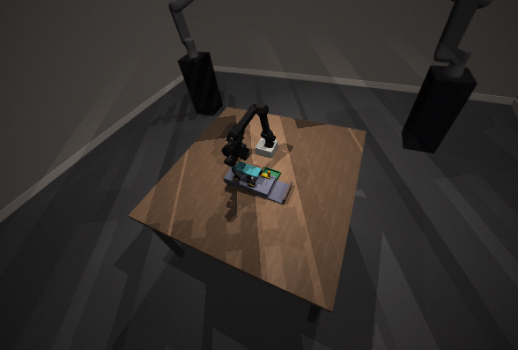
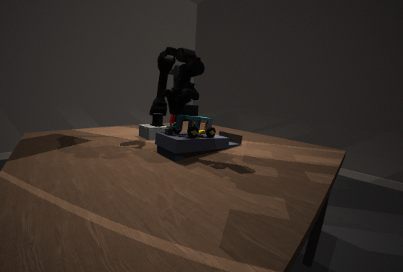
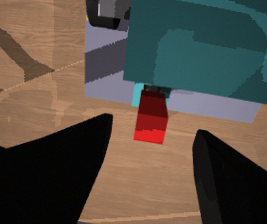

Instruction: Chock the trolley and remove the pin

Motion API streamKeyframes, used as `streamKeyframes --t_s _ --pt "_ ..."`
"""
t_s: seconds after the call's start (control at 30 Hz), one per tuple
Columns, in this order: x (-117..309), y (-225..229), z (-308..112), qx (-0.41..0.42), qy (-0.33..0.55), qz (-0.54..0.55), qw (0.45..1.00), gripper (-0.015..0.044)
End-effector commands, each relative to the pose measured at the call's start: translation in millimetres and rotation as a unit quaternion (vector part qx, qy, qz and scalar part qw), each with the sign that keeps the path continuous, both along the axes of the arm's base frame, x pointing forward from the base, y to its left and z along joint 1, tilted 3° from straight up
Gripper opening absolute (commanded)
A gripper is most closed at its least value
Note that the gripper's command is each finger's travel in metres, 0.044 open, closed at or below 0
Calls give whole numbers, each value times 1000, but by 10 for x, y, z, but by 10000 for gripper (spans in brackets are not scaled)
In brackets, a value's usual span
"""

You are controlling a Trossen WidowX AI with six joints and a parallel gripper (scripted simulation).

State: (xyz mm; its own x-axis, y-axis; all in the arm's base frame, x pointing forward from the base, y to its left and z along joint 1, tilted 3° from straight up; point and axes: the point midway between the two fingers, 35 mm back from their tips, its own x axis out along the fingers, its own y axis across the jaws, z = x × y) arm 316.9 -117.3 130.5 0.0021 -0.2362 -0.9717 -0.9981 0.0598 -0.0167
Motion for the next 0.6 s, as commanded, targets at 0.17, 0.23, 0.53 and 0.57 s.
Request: streamKeyframes --t_s 0.17,0.23,0.53,0.57 --pt "2 -30 -112 -2 5 2 1000 190" --pt "9 -39 -139 -2 5 2 1000 190" --pt "18 -70 -241 -2 5 2 1000 190" --pt "18 -73 -252 -2 5 2 1000 190"
